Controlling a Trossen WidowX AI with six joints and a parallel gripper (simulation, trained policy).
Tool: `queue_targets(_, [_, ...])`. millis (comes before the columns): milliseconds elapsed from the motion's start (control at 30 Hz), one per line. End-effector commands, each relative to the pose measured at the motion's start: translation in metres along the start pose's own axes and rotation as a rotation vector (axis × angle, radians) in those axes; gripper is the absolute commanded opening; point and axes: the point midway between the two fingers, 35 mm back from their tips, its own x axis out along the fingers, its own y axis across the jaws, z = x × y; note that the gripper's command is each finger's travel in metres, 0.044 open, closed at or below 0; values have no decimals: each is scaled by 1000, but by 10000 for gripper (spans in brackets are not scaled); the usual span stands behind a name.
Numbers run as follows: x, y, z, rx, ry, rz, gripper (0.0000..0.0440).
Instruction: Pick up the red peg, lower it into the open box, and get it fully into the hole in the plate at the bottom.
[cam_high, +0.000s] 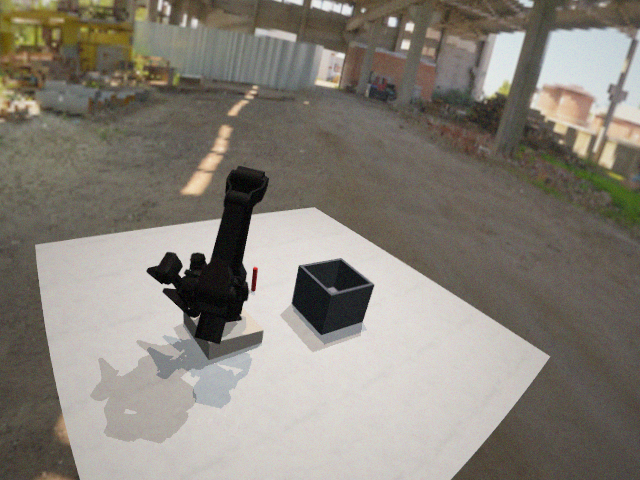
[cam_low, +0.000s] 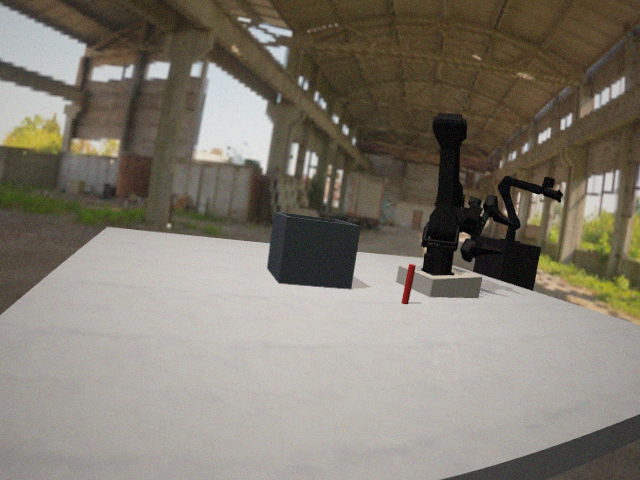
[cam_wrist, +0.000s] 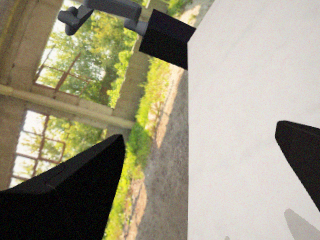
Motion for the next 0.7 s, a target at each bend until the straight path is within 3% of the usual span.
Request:
queue_targets(0, [-2,2,-4,27,13,6,423])
queue_targets(67, [-8,6,-11,87,44,9,440])
queue_targets(667, [-87,45,-75,607,361,-118,440])
